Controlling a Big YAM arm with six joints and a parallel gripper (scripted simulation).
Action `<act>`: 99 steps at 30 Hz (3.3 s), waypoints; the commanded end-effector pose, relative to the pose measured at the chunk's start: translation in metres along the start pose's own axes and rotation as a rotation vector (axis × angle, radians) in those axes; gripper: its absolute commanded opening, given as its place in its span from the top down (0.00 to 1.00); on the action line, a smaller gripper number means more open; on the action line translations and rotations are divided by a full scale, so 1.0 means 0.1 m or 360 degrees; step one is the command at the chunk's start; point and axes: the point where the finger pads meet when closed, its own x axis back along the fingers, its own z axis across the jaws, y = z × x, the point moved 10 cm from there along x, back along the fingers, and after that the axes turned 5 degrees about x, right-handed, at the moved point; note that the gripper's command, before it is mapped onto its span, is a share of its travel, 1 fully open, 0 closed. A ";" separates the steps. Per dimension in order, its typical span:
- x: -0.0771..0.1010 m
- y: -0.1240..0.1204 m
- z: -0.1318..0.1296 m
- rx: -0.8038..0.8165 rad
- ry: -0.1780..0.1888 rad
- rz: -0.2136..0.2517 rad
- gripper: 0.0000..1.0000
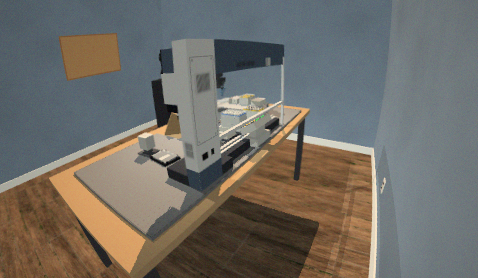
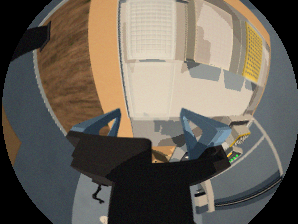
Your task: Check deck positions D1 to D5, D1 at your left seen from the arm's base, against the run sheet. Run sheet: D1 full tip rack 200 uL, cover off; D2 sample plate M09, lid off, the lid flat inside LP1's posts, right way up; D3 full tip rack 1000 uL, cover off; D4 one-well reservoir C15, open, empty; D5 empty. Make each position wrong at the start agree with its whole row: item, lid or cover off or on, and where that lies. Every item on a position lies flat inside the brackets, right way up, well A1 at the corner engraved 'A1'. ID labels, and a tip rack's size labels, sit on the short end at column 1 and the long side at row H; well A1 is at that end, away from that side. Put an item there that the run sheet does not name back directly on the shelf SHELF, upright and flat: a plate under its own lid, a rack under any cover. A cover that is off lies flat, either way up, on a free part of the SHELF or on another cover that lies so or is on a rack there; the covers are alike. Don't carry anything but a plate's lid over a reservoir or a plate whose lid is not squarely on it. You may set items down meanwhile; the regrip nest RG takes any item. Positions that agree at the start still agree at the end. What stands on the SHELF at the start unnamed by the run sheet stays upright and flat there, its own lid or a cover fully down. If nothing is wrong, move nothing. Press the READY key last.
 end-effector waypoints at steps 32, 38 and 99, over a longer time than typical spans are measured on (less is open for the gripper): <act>0.86 0.14 -0.05 -0.0049 0.0030 -0.0123 0.00; 0.92 0.14 -0.04 -0.0048 0.0029 -0.0119 0.00; 0.97 -0.03 -0.51 -0.0318 0.0012 -0.0052 0.00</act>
